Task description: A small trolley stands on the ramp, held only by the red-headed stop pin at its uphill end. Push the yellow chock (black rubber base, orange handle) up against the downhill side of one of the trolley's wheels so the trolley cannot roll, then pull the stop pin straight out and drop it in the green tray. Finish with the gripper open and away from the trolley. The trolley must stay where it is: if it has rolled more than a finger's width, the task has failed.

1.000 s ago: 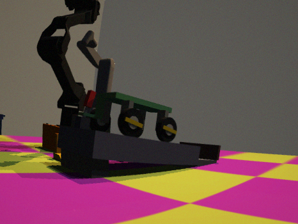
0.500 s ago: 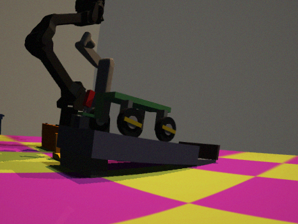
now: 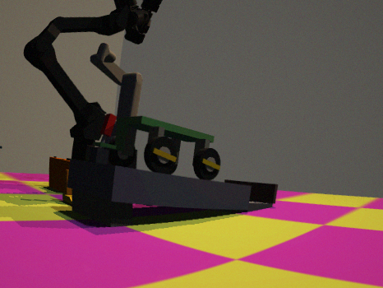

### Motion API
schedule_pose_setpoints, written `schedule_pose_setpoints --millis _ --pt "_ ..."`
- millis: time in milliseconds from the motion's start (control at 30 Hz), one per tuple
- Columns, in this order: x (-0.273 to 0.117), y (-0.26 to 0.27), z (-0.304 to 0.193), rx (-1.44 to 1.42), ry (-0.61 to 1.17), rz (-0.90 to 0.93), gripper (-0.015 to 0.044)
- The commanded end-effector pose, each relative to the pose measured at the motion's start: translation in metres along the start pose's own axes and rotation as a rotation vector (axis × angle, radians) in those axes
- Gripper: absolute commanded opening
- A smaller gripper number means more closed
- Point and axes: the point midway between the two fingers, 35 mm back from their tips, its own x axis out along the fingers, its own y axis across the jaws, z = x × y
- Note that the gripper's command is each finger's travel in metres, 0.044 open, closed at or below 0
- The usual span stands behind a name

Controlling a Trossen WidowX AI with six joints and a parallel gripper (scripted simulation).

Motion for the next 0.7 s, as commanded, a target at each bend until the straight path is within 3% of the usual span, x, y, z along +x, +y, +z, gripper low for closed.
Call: schedule_pose_setpoints --millis 0,300,667 --pt "0.0 0.003 -0.033 0.069 0.13 0.005 0.019" --pt "-0.019 0.003 -0.114 0.248 0.45 -0.04 0.019" --pt "-0.07 -0.003 -0.194 0.466 0.795 -0.186 0.019"
